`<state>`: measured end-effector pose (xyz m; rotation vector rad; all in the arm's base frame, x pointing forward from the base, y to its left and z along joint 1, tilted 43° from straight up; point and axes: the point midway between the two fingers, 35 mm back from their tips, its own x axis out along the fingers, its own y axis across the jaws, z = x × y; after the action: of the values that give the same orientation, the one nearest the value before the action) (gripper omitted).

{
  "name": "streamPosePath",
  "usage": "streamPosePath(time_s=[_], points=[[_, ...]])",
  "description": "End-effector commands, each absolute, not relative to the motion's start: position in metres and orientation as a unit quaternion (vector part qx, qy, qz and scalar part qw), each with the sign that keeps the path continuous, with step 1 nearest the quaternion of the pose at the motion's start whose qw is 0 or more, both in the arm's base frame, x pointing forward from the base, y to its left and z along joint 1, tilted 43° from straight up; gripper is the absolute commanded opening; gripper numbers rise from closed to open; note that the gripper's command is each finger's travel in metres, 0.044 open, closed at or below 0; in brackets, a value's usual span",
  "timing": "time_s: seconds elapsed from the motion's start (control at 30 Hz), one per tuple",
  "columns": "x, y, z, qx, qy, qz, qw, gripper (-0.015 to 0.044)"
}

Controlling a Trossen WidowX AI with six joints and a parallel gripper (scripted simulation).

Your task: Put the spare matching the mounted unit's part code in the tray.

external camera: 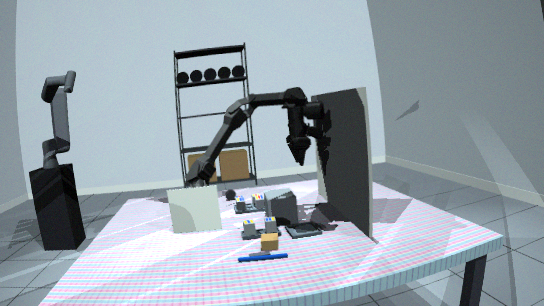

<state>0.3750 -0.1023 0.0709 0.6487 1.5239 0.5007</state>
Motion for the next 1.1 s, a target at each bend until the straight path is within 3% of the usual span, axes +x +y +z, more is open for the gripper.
streamPosePath(time_s=[0.0,0.5,0.77,1.07], points=[[0.377,-0.098,0.074,0.28,0.667,0.229,0.651,0.044],[0.377,-0.089,0.08,0.261,0.661,0.247,0.659,0.044],[0.344,0.016,0.145,0.017,0.546,0.446,0.709,0.044],[0.256,0.11,0.187,-0.247,0.322,0.628,0.664,0.044]])
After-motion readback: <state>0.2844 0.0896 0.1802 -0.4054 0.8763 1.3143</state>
